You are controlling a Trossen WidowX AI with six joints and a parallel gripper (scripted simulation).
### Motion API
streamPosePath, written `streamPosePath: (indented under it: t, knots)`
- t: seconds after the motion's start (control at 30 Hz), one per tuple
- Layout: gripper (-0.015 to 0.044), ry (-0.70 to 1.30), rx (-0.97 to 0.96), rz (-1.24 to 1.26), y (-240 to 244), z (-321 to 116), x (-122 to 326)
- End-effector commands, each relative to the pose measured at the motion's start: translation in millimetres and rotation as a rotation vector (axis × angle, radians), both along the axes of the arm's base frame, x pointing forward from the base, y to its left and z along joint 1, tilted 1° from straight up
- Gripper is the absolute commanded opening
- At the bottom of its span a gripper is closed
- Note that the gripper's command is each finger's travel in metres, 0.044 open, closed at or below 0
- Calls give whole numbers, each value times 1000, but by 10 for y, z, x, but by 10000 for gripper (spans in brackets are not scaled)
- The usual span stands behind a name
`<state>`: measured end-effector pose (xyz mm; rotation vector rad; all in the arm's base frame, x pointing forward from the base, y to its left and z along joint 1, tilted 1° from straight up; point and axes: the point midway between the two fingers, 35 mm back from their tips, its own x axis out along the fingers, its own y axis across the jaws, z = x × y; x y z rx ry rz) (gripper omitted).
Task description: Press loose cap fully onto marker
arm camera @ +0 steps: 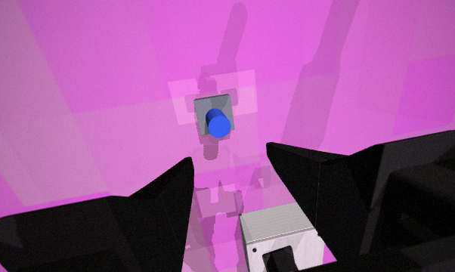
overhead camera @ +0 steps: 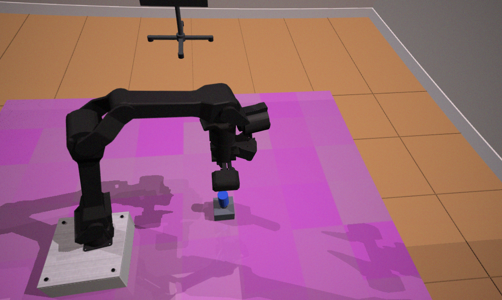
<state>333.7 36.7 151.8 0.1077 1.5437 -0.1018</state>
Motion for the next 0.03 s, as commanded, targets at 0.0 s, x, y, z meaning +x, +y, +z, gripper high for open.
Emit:
streamPosePath:
  t: [0.0]
  knots:
    - [368,1,0,0,-1,3,-2]
